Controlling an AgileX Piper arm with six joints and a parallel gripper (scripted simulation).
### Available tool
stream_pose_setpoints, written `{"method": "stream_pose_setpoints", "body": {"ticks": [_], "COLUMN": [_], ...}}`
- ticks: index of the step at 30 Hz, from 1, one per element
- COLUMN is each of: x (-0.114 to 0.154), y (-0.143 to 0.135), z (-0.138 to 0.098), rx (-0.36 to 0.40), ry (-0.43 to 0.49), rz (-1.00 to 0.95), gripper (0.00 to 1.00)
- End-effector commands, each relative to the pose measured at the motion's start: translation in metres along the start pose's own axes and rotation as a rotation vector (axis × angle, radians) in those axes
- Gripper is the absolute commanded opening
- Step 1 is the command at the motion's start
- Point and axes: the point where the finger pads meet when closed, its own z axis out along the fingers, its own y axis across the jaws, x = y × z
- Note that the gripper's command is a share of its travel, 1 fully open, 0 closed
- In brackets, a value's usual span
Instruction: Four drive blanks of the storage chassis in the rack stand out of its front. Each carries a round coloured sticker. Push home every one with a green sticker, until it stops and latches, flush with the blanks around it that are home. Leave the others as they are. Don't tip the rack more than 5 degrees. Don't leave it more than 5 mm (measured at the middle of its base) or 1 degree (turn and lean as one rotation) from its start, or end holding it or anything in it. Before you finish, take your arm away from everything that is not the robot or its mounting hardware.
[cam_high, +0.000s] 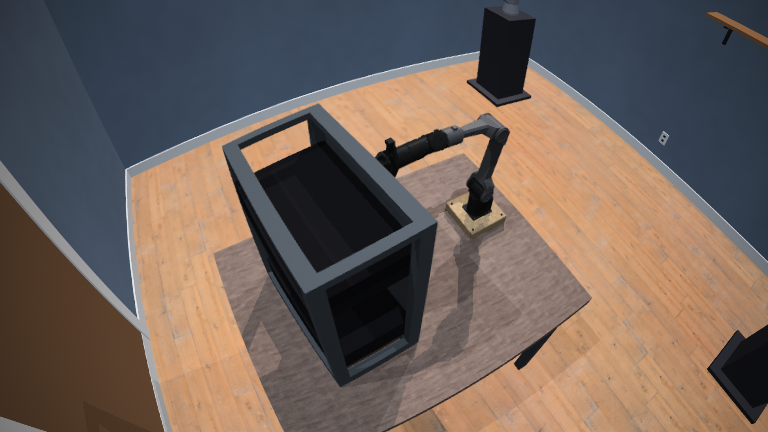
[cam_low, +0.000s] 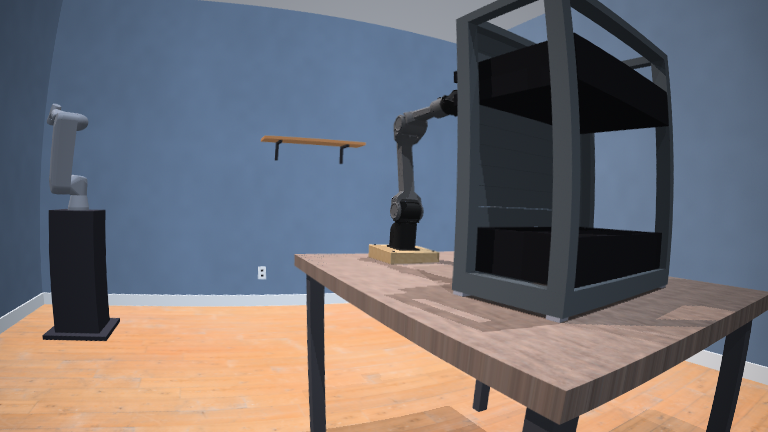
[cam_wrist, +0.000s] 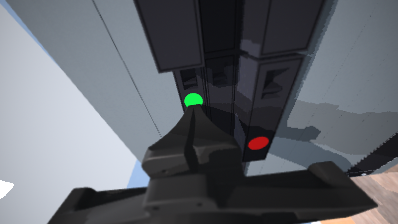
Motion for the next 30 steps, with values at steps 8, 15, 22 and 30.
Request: {"method": "stream_pose_setpoints", "body": {"ticks": [8, 15, 22, 30], "x": [0.001, 0.001, 0.001, 0.001], "y": [0.0, 0.0, 0.0, 0.0], "z": [0.002, -0.016, -0.057, -0.106], "rx": [-0.002, -0.002, -0.002, -0.002], "ry": [0.0, 0.0, 0.0, 0.0], "rz": [0.0, 0.0, 0.0, 0.0], "gripper": [0.0, 0.0, 0.0, 0.0]}}
